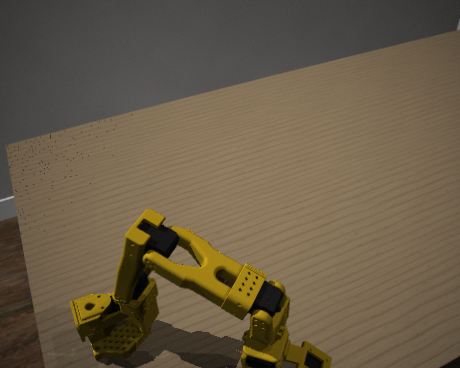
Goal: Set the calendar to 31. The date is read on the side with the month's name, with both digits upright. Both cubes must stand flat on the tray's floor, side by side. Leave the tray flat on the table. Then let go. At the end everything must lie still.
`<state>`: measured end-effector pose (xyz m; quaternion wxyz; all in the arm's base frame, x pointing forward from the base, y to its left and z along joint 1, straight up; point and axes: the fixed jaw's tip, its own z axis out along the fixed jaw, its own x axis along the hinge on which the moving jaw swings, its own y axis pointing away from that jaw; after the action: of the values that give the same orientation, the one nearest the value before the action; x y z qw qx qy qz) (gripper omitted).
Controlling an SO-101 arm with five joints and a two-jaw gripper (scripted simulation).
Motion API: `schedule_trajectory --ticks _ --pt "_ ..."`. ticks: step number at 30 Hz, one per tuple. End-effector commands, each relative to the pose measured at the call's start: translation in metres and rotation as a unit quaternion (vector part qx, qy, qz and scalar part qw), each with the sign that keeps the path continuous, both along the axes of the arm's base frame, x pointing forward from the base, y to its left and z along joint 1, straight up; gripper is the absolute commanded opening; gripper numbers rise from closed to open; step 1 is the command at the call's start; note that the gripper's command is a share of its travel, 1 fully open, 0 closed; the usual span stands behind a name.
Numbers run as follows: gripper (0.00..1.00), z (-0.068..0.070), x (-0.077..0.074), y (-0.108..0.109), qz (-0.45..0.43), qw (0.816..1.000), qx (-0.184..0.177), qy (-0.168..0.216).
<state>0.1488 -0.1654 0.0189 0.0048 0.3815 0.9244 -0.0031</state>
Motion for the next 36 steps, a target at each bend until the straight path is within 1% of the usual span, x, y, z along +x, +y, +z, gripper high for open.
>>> schedule_trajectory --ticks 1,9,20,23,30,36 --pt "0.20 0.0041 0.0011 -0.0050 0.001 1.000 -0.012 -0.010" --pt "0.16 0.0041 -0.0004 -0.0064 0.001 1.000 -0.012 -0.010" --pt "0.16 0.0041 -0.0006 -0.0067 0.001 1.000 -0.012 -0.010" --pt "0.13 0.0041 -0.0006 -0.0067 0.001 1.000 -0.012 -0.010" --pt "0.01 0.0041 -0.0006 -0.0067 0.001 1.000 -0.012 -0.010" --pt "0.00 0.0041 -0.0006 -0.0067 0.001 1.000 -0.012 -0.010"
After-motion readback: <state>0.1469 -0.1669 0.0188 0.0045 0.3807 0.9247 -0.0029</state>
